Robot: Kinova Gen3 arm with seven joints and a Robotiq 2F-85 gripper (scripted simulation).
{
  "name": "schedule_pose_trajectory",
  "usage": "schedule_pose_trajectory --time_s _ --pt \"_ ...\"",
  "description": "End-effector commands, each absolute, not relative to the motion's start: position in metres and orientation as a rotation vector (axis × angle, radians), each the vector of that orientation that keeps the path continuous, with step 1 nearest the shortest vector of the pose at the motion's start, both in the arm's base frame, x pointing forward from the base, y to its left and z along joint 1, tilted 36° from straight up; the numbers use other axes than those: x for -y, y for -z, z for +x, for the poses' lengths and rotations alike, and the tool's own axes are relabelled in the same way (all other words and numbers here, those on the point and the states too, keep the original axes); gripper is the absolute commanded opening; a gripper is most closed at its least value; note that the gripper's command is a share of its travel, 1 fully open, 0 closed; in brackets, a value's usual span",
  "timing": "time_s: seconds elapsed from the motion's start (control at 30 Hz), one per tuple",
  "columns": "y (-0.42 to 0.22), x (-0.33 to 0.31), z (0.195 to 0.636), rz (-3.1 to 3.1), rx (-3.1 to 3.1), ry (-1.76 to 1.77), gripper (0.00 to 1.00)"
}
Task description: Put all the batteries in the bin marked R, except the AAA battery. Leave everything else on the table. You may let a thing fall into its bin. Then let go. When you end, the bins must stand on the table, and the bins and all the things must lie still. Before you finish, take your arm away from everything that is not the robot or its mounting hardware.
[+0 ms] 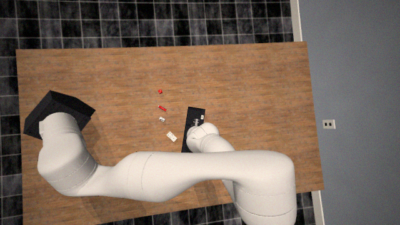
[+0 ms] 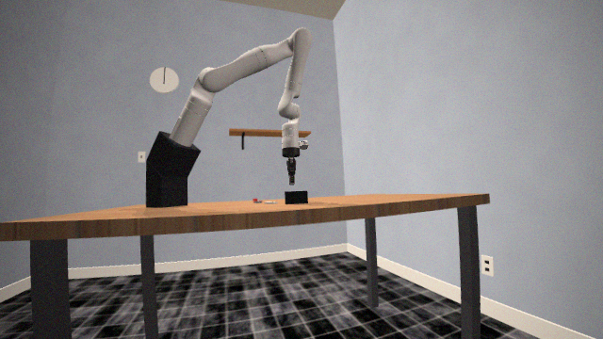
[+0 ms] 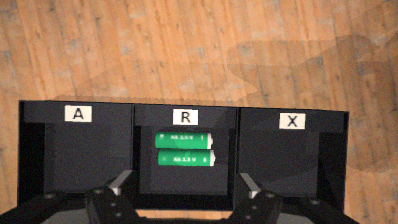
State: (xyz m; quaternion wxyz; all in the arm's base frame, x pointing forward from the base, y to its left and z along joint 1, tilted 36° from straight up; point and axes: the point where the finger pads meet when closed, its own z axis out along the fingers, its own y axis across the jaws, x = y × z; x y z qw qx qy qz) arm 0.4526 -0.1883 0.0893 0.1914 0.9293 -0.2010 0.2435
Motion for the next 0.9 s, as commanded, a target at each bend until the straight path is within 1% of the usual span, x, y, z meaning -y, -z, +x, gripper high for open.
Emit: schedule_pose_trajectory --time_s 0.0,0.87 --pt "-0.098 0.181 0.451 2.612 0.557 -0.691 1.00" --pt "-0.175 0.138 0.415 2.612 0.557 -0.691 1.00"
